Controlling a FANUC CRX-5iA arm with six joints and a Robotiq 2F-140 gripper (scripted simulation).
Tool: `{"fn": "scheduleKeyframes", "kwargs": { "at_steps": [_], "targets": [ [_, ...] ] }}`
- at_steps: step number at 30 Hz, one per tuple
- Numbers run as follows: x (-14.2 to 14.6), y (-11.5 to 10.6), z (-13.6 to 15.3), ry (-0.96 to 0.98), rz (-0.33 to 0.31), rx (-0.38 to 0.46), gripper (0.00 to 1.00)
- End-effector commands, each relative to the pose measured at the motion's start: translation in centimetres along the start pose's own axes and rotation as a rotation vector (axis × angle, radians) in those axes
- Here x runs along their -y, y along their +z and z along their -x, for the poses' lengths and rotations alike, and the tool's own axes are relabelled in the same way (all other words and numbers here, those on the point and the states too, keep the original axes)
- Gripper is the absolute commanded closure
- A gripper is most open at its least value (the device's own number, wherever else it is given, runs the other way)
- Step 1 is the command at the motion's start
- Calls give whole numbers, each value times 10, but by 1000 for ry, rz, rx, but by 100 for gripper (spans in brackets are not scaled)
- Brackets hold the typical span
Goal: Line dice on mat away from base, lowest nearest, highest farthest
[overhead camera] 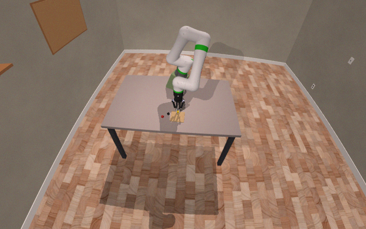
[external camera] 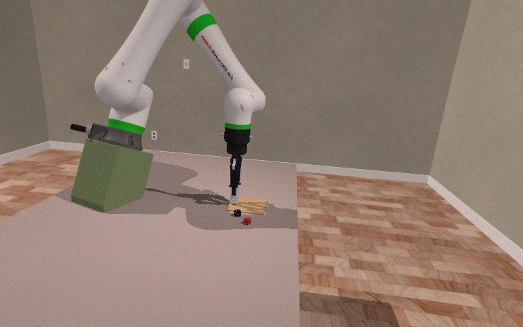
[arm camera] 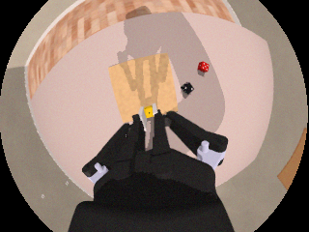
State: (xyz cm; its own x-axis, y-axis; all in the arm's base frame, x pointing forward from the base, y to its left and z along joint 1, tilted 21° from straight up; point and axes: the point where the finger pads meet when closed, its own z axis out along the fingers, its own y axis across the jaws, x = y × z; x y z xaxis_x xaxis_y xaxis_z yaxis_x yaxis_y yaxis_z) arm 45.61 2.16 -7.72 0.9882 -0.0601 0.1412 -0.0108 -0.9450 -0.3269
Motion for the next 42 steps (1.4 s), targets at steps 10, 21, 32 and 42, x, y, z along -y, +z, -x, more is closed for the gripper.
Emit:
{"fn": "scheduleKeyframes", "kwargs": {
  "at_steps": [10,21,32,42],
  "targets": [
    [0,0,0,0,0,0,91],
    [0,3,0,0,0,0,91],
    [0,4,0,0,0,0,91],
    [0,4,0,0,0,0,91]
  ]
}}
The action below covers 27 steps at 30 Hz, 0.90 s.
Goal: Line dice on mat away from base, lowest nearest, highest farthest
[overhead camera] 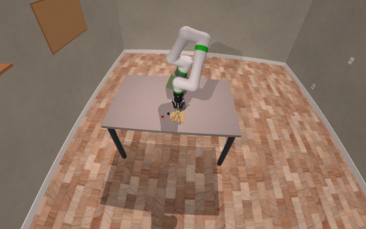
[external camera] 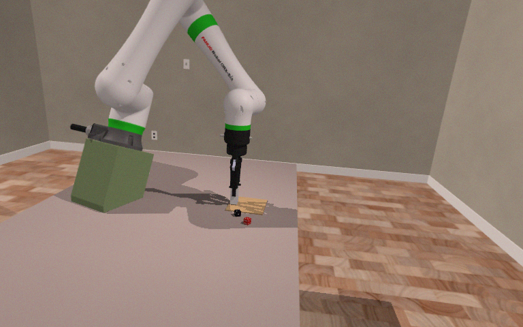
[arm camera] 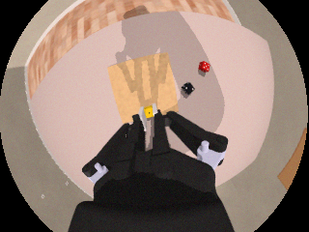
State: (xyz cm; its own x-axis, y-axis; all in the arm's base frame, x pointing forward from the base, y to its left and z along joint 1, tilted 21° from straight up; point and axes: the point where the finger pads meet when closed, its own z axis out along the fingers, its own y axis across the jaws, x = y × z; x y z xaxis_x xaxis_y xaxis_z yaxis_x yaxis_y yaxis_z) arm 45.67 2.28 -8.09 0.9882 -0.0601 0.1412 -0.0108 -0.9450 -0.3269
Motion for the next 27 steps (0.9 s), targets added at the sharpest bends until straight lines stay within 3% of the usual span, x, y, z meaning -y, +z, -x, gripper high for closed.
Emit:
{"fn": "scheduleKeyframes", "kwargs": {
  "at_steps": [1,27],
  "targets": [
    [0,0,0,0,0,0,91],
    [0,0,0,0,0,0,88]
  ]
}}
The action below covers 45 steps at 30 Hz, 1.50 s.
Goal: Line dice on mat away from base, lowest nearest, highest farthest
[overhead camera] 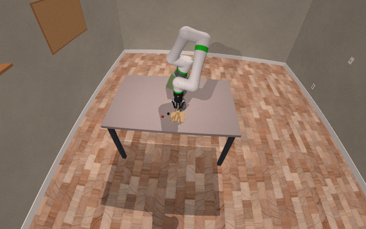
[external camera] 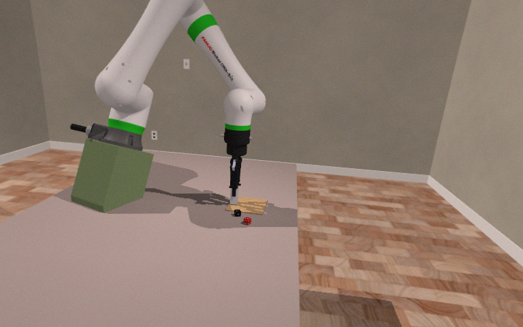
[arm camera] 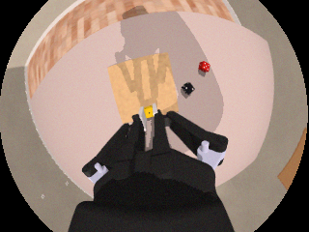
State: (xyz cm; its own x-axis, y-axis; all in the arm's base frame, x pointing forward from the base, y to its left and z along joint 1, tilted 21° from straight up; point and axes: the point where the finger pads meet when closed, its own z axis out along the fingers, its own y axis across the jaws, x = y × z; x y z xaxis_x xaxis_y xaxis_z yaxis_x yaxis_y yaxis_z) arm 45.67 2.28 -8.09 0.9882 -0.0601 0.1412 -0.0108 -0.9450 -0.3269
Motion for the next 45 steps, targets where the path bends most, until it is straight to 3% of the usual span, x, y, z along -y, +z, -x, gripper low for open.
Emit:
{"fn": "scheduleKeyframes", "kwargs": {
  "at_steps": [1,10,29,45],
  "targets": [
    [0,0,0,0,0,0,86],
    [0,0,0,0,0,0,79],
    [0,-7,0,0,0,0,79],
    [0,-78,0,0,0,0,79]
  ]
}}
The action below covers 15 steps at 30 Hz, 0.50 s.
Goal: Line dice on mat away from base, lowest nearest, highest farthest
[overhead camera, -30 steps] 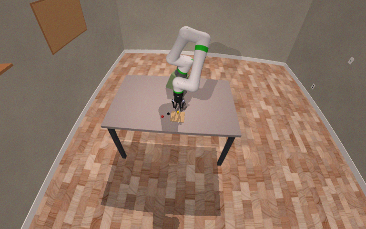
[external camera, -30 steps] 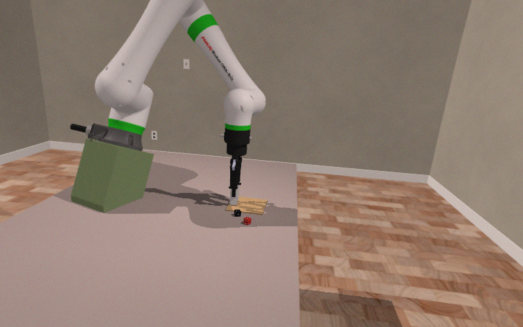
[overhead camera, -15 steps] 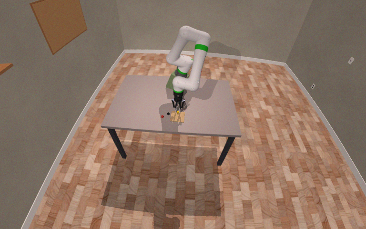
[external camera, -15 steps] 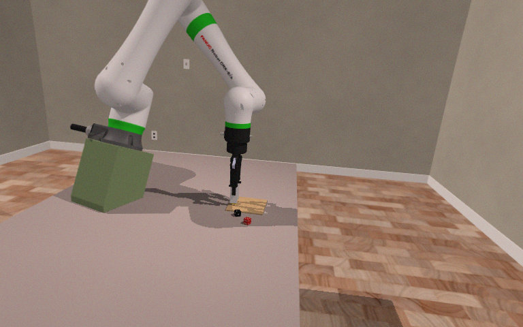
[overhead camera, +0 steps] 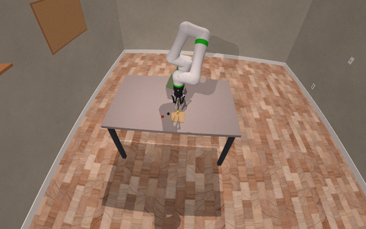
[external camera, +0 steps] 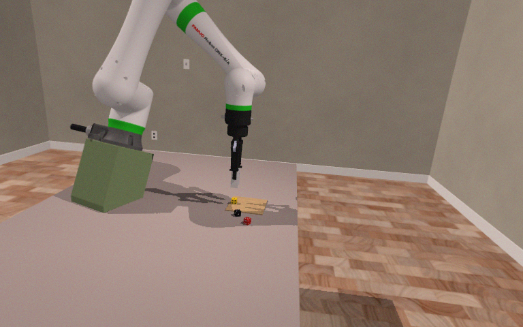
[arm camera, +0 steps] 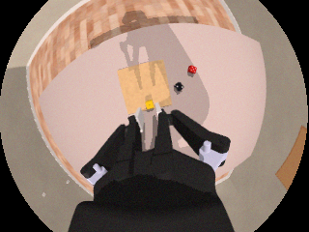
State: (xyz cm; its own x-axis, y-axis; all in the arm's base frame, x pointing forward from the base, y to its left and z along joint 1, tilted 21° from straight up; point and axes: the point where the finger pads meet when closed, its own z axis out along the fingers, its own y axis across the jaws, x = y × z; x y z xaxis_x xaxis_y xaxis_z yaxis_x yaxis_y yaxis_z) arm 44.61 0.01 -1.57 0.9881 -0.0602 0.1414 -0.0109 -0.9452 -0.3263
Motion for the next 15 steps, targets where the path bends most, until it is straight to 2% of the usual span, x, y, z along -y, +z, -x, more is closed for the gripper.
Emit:
{"fn": "scheduleKeyframes", "kwargs": {
  "at_steps": [1,9,10,15],
  "targets": [
    [0,-8,0,0,0,0,79],
    [0,-20,0,0,0,0,79],
    [0,-20,0,0,0,0,0],
    [0,-20,0,0,0,0,0]
  ]
}}
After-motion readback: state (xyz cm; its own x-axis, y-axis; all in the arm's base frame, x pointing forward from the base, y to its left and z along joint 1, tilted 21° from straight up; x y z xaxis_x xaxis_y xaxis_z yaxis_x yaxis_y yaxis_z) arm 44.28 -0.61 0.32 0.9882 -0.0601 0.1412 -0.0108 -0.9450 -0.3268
